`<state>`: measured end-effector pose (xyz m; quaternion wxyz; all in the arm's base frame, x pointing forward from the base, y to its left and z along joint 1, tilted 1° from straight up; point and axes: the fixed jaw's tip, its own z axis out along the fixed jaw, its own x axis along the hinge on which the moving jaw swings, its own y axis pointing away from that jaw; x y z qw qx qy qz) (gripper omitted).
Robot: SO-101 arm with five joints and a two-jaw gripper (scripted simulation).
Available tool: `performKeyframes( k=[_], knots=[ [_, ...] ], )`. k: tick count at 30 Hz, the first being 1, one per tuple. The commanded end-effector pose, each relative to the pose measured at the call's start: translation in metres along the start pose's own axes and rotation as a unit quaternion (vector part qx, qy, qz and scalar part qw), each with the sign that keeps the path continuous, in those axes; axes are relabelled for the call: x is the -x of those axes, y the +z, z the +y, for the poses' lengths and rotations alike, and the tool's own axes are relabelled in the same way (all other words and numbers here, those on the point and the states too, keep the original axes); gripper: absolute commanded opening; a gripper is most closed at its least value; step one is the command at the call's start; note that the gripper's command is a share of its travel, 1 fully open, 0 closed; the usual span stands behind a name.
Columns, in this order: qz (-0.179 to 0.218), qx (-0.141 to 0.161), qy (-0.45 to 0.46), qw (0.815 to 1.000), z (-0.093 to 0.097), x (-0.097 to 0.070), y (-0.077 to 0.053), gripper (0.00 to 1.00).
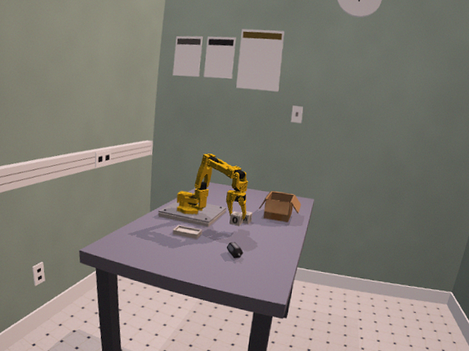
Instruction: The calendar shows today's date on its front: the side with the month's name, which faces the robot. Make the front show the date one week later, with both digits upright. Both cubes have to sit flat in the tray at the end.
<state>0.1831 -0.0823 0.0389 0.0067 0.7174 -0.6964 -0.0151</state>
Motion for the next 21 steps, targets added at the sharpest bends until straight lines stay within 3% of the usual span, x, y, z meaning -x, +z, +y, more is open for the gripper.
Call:
performKeyframes(
  k=[1,8,21],
  knots=[
    [0.004,-0.009,-0.065,0.998,0.002,-0.004,-0.002,0.00],
    [0.005,-0.009,-0.140,0.990,0.003,-0.008,-0.001,0.00],
    [0.006,-0.008,-0.287,0.958,0.006,-0.014,0.000,0.00]
  ],
)
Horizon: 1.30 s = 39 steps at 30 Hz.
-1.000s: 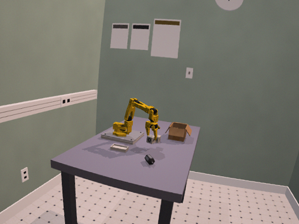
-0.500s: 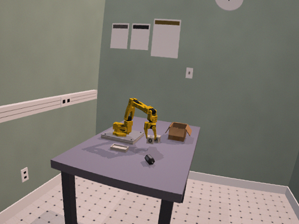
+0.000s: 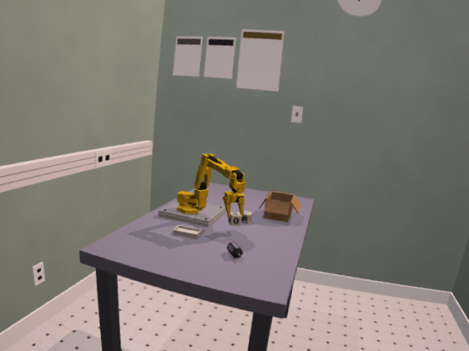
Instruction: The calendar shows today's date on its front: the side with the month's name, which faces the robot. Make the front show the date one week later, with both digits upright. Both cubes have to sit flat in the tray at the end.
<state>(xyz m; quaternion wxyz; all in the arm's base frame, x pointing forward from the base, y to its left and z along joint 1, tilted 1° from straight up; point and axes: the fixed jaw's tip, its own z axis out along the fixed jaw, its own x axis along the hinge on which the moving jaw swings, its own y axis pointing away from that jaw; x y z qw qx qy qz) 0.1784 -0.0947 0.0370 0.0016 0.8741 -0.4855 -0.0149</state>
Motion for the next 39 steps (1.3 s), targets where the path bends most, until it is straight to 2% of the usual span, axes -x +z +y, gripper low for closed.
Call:
performKeyframes(
  k=[1,17,36,37,39],
  knots=[
    [0.007,-0.005,-0.028,1.000,0.0021,-0.0013,-0.0019,0.00],
    [0.007,-0.005,-0.115,0.993,0.0052,-0.0038,-0.0012,0.00],
    [0.007,-0.004,-0.131,0.991,0.0057,-0.0043,-0.0010,0.00],
    [0.020,-0.010,-0.123,0.992,0.0085,-0.0056,-0.0042,0.00],
    [0.020,-0.010,-0.123,0.992,0.0085,-0.0056,-0.0042,0.00]
  ],
)
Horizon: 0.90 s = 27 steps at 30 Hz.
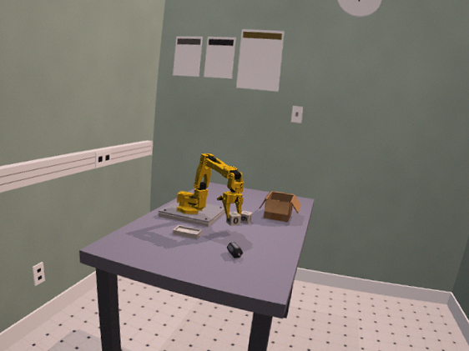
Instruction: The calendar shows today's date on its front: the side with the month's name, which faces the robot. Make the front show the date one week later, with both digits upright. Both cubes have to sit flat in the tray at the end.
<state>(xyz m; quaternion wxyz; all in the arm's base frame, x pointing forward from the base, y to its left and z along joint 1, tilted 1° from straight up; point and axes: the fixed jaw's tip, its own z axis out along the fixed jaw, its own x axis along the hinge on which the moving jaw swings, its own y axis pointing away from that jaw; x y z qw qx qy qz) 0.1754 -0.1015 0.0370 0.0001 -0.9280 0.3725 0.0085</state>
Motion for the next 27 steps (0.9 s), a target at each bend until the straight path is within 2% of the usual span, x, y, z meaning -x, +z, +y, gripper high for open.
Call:
performKeyframes(
  k=[1,16,27],
  knots=[
    [0.015,-0.005,0.002,1.000,0.0027,-0.0009,-0.0042,0.00],
    [0.015,-0.005,0.002,1.000,0.0027,-0.0009,-0.0041,0.00],
    [0.015,-0.005,0.002,1.000,0.0026,-0.0010,0.0017,0.00]
  ],
)
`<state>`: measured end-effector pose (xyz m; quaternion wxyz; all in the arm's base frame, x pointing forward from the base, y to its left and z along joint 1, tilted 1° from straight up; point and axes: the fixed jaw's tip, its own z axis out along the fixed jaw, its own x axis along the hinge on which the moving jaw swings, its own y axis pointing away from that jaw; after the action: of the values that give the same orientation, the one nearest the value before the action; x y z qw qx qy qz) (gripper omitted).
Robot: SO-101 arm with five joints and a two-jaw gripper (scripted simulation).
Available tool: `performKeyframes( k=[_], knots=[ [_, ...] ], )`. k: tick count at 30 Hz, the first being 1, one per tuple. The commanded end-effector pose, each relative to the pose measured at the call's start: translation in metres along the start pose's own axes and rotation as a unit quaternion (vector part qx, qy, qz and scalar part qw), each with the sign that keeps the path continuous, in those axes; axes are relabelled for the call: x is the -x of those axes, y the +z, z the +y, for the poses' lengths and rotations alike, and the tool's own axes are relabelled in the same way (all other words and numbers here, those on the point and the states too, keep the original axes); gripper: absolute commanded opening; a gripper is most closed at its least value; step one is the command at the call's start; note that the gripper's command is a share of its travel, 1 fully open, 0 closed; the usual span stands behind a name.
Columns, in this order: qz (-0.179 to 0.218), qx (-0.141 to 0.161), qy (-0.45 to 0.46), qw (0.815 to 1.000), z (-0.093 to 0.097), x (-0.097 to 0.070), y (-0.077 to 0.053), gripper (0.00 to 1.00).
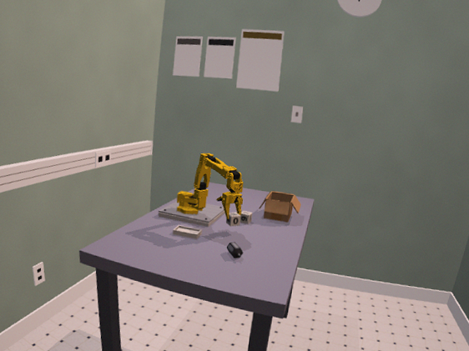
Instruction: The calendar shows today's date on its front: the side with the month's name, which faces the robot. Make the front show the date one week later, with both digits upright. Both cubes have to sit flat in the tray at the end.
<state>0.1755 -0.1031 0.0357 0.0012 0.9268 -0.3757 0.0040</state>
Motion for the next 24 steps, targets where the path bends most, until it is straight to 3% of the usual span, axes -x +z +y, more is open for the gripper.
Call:
performKeyframes(
  k=[1,24],
  knots=[
    [0.003,-0.002,-0.002,1.000,0.0014,0.0003,0.0005,0.00],
    [0.003,-0.002,-0.002,1.000,0.0013,0.0003,0.0068,0.00]
  ],
)
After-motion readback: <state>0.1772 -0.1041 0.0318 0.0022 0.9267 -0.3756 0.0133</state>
